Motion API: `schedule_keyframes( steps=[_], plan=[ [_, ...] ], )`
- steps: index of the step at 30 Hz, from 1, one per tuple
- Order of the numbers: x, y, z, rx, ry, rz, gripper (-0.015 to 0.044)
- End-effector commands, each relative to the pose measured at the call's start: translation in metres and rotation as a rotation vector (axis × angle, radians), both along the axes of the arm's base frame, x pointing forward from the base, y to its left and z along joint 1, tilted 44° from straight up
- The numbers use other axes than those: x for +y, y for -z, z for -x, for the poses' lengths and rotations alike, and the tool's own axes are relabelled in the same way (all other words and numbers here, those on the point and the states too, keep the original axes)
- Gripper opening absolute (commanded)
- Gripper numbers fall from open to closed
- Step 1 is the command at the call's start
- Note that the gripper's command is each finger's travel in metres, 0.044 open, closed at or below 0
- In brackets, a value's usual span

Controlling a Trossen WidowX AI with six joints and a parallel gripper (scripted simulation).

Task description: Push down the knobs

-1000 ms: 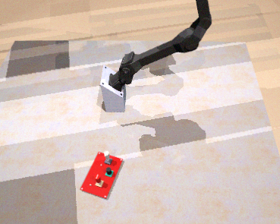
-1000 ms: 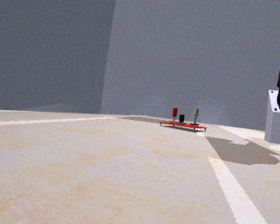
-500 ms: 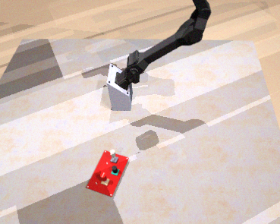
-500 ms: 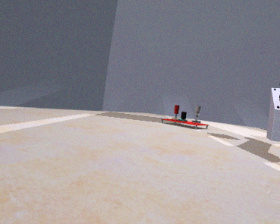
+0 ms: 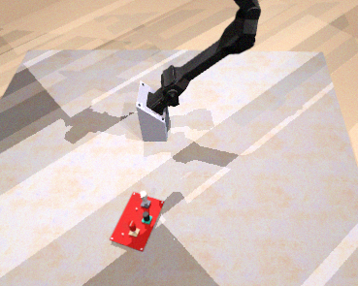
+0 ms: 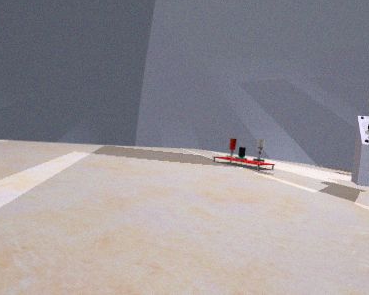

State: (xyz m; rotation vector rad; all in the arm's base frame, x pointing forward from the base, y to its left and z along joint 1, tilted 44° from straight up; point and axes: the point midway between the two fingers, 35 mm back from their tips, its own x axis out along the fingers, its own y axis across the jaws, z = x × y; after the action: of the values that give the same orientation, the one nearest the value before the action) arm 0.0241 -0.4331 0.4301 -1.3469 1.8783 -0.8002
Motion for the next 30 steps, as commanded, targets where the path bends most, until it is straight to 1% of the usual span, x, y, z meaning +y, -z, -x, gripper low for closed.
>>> schedule_keyframes(
  steps=[1, 8, 15, 22, 30],
  plan=[
    [-0.007, 0.028, -0.03, -0.056, -0.085, -0.071, 0.0],
    [-0.01, 0.078, -0.083, -0.159, -0.218, -0.212, 0.0],
    [0.001, 0.128, -0.135, -0.261, -0.327, -0.376, 0.0],
    [0.023, 0.176, -0.182, -0.353, -0.405, -0.554, 0.0],
    [0.062, 0.23, -0.229, -0.448, -0.457, -0.786, 0.0]
  ],
)
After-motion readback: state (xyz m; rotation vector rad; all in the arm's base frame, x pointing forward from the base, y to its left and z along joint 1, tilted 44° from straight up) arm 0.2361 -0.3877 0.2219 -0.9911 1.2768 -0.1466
